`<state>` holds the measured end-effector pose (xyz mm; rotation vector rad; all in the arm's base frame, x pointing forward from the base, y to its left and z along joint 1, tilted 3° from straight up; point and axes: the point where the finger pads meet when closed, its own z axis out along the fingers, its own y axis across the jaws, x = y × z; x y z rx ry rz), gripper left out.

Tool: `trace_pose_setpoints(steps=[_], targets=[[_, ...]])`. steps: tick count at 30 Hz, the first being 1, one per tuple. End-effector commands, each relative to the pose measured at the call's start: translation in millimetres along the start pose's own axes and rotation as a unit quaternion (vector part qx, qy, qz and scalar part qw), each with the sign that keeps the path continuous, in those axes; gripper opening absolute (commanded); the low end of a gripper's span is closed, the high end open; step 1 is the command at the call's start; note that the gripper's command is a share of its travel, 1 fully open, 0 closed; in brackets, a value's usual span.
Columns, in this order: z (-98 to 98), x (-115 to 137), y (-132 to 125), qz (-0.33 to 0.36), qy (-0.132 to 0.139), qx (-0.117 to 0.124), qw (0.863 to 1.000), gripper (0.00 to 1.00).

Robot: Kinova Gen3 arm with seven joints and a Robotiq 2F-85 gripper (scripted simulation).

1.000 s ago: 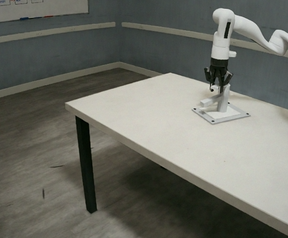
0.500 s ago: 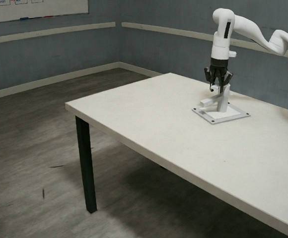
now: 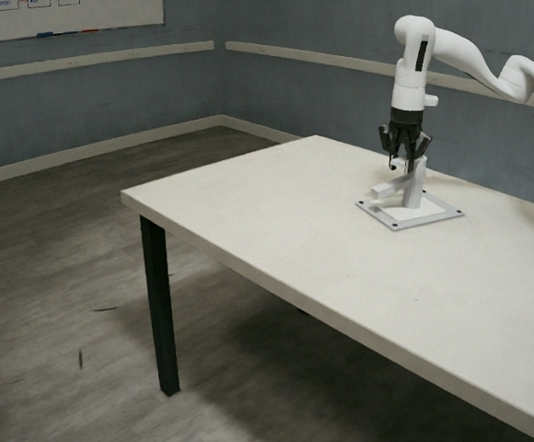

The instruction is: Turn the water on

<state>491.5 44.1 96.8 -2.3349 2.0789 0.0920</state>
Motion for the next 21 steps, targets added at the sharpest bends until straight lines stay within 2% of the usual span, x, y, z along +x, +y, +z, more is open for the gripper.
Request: trace_pose_setpoints(steps=[1,9,21], targets=[[1.2,0.8,-1.9,0.005,-0.001,0.003,1.0,0.1],[-1.0,1.4,-2.7,0.006,-0.001,0.004,1.0,0.1],[-24.5,10.0,-3.1,0.007,-0.001,0.004,1.0,0.1]])
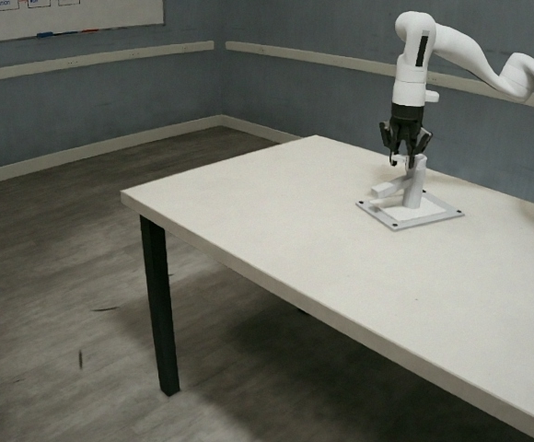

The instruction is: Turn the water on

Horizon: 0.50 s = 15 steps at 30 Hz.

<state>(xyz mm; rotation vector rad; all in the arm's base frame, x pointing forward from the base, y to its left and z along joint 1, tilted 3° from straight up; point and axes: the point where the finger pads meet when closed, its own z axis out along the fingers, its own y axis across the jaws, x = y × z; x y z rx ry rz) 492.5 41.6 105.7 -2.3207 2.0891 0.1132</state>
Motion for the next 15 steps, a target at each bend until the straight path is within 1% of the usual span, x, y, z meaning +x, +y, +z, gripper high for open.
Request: trace_pose_setpoints(steps=[1,8,15], targets=[[-17.2,8.5,-2.6,0.001,0.005,0.008,1.0,0.1],[-21.4,11.1,-2.6,0.001,0.005,0.008,1.0,0.1],[-21.7,11.2,-2.5,0.001,0.005,0.008,1.0,0.1]])
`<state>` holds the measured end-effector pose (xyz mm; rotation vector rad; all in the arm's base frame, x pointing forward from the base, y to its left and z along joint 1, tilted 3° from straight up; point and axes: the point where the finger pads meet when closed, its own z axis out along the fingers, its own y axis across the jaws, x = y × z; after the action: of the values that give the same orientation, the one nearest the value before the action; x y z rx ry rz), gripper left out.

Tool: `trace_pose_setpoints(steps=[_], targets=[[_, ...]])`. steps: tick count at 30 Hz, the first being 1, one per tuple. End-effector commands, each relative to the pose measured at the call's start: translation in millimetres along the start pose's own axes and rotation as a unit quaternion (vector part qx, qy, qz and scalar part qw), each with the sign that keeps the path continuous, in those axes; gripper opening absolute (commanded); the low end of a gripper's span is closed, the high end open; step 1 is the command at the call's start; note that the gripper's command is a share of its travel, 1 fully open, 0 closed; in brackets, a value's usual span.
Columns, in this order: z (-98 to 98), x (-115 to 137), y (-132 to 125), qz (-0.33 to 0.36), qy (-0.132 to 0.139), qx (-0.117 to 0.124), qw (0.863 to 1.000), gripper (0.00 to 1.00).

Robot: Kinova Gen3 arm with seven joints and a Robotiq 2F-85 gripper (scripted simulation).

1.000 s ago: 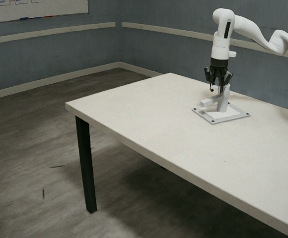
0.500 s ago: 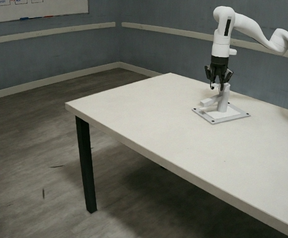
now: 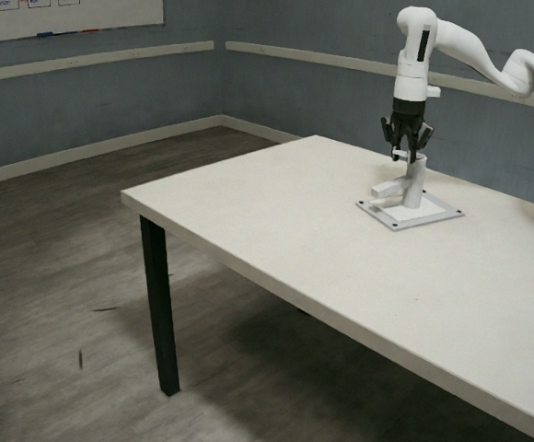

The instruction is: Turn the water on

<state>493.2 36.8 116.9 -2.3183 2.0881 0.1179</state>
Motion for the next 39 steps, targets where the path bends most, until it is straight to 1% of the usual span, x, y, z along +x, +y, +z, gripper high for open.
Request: trace_pose_setpoints(steps=[1,31,37,39], targets=[[-10.3,7.0,-2.6,0.001,0.007,0.008,1.0,0.1],[-10.4,7.1,-2.6,0.001,0.007,0.008,1.0,0.1],[-19.1,13.4,-2.6,0.001,0.007,0.008,1.0,0.1],[-19.1,13.4,-2.6,0.001,0.007,0.008,1.0,0.1]])
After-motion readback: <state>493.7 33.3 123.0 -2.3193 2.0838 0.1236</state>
